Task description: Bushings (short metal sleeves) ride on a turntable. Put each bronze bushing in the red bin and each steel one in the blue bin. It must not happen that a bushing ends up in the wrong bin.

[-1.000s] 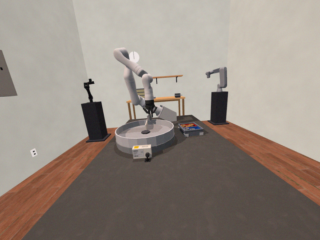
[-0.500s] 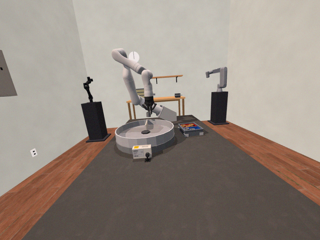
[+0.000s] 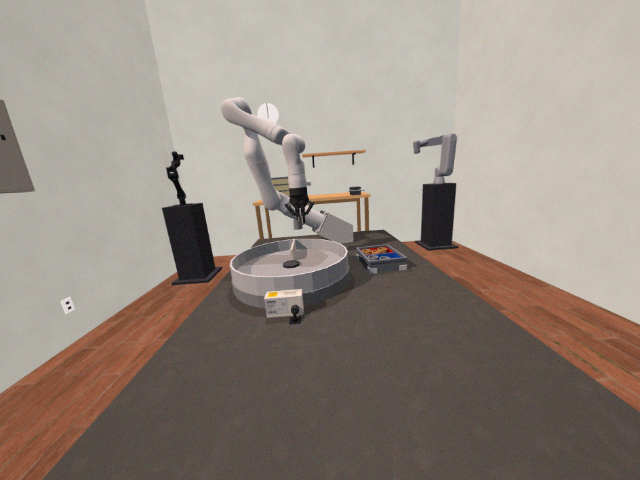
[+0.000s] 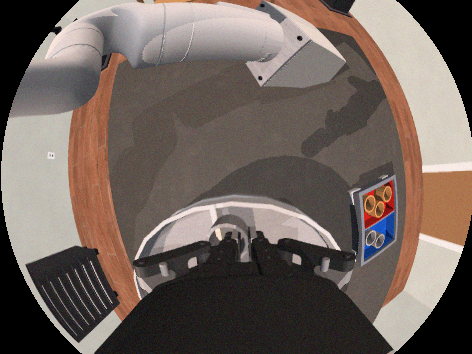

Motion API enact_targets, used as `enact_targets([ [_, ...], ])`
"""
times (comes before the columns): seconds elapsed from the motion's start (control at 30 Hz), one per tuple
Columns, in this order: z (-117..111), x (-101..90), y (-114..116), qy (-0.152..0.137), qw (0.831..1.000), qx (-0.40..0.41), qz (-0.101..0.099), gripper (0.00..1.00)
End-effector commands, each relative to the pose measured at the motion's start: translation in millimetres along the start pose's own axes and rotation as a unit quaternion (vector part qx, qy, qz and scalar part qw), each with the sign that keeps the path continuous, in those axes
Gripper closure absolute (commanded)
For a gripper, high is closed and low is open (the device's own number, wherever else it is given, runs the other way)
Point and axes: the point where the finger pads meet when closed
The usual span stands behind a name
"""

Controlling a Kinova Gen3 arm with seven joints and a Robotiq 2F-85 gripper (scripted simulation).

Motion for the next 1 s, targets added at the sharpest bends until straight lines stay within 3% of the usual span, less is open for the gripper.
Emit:
enact_targets([
  [0.0,3.9,-0.2,20.1,-0.002,1.000,0.029,0.000,1.00],
  [0.07,7.3,-0.2,41.8,-0.002,0.998,0.064,0.000,1.00],
  [0.27,9.0,-0.3,52.6,-0.002,0.997,0.081,0.000,1.00],
  [0.43,17.7,-0.3,106.9,-0.002,0.986,0.168,0.000,1.00],
  [0.53,17.7,-0.3,106.9,-0.002,0.986,0.168,0.000,1.00],
  [0.63,22.8,-0.4,139.5,-0.002,0.976,0.219,0.000,1.00],
  [0.7,22.8,-0.4,139.5,-0.002,0.976,0.219,0.000,1.00],
  [0.77,26.3,-0.4,161.2,-0.002,0.967,0.253,0.000,1.00],
  [0.87,26.3,-0.4,161.2,-0.002,0.967,0.253,0.000,1.00],
  [0.97,31.4,-0.5,193.7,-0.002,0.953,0.303,0.000,1.00],
])
Point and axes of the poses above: the point where the finger pads meet when closed, its own x axis out along the fingers, its own y axis across the jaws, z = x × y, and after that the axes turned 5 degrees about x, right-handed
